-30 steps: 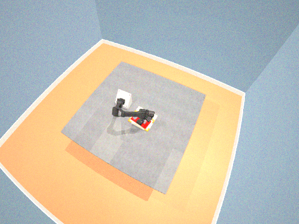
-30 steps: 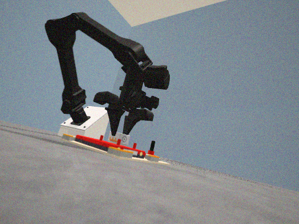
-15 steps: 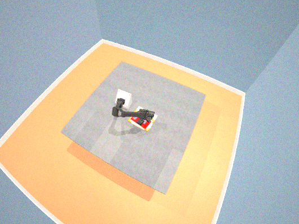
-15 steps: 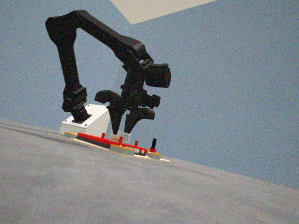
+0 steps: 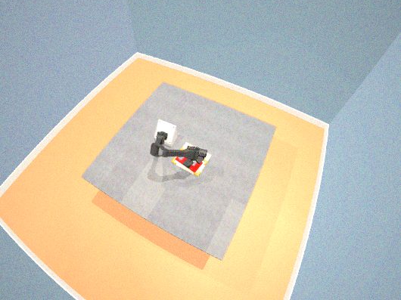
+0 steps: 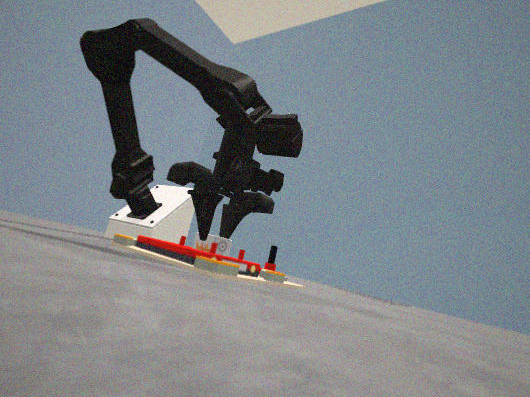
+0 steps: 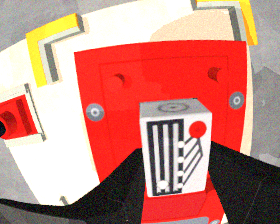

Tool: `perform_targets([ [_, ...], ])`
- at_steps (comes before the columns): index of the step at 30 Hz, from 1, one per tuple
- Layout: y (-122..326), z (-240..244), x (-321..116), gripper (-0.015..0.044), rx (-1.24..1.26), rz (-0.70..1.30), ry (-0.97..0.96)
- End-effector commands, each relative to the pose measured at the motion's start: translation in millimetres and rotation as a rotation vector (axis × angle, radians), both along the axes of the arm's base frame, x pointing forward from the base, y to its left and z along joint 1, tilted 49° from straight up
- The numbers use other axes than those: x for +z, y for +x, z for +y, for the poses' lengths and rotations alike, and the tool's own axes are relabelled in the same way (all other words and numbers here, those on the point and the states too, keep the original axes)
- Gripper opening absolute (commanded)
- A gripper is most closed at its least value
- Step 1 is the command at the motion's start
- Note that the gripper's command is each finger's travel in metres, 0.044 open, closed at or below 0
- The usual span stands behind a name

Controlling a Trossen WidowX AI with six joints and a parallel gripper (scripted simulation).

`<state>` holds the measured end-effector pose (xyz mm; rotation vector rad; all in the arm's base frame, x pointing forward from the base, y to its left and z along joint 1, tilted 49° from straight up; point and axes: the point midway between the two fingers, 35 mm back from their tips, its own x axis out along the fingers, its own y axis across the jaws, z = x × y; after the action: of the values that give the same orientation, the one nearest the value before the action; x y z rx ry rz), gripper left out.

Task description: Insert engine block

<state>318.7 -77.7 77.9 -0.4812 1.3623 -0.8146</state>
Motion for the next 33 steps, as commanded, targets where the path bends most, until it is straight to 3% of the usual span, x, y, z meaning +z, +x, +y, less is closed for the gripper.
perform_targets([
  [1,0.0,0.0,0.0,0.0186,0.0,0.0,0.0],
  [11,0.0,0.0,0.0,0.044,0.0,0.0,0.0],
  [30,0.3,11.1,9.1,0.044,0.003,0.002,-0.004],
  [33,0.3,11.1,9.1,0.0361,0.003,0.002,-0.004],
])
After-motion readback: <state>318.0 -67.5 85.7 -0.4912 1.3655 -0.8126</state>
